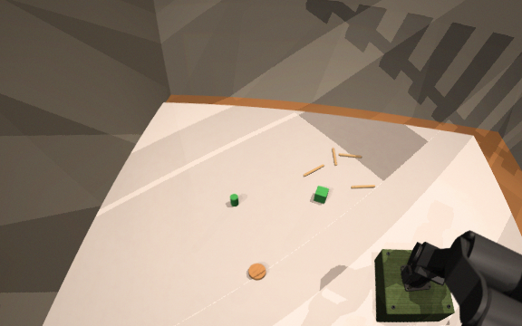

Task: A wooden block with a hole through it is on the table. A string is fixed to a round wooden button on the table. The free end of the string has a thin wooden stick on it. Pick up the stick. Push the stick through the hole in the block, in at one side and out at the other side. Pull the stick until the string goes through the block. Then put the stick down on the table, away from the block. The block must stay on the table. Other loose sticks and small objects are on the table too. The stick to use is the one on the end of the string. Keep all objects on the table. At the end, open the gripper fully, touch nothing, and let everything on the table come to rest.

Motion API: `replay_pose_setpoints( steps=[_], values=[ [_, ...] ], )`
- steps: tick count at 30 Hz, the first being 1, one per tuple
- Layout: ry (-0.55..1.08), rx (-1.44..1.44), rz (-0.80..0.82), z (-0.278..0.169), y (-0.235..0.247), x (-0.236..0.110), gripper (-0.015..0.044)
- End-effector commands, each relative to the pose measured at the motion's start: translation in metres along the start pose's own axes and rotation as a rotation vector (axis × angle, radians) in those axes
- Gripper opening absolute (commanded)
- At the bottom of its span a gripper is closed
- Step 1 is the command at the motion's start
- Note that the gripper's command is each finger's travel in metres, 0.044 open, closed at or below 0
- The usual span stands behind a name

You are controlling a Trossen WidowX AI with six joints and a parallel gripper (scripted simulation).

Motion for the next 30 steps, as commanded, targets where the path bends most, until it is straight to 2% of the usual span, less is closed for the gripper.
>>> replay_pose_setpoints(
  steps=[1,30],
  values=[
    [0.007,-0.001,-0.01,0.0,0.001,0.009,0.0],
    [0.124,0.021,-0.031,-0.005,0.007,0.044,0.0]
  ],
)
Point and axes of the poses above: the point midway between the two fingers, 35 mm back from their tips, its own x axis out along the fingers, its own y axis across the jaws, z = x × y, the point moved 6 cm from there along -x, back along the fingers, and after that the axes turned 5 degrees about x, right-handed, at the moved point
